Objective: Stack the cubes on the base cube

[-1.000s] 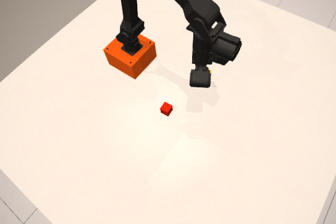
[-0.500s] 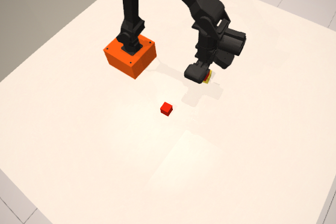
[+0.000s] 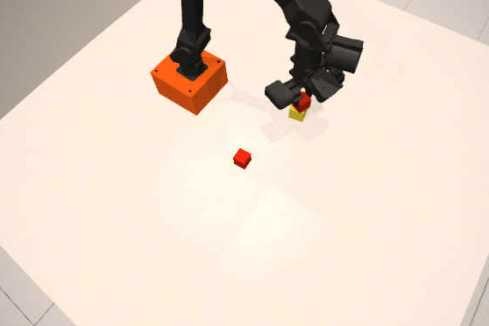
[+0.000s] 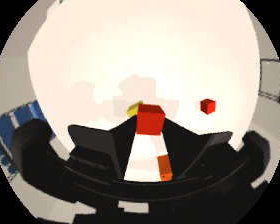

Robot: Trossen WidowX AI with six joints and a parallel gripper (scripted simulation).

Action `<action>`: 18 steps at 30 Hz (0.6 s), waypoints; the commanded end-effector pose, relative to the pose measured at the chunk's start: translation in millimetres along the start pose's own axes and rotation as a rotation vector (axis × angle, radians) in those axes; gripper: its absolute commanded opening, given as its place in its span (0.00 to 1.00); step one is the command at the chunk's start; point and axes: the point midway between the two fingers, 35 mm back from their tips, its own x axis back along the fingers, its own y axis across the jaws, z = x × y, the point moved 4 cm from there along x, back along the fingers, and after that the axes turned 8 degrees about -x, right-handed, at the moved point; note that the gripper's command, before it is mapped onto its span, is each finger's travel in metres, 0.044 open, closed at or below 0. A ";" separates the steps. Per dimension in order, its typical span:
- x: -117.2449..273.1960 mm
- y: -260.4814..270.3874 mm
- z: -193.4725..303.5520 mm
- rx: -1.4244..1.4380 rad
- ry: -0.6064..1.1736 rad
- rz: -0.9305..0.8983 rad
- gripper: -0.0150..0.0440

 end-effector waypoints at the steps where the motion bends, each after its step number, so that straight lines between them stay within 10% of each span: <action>1: -4.0 4.2 3.6 -0.091 0.000 0.005 0.43; 18: -8.7 13.5 10.4 -0.279 0.000 0.004 0.43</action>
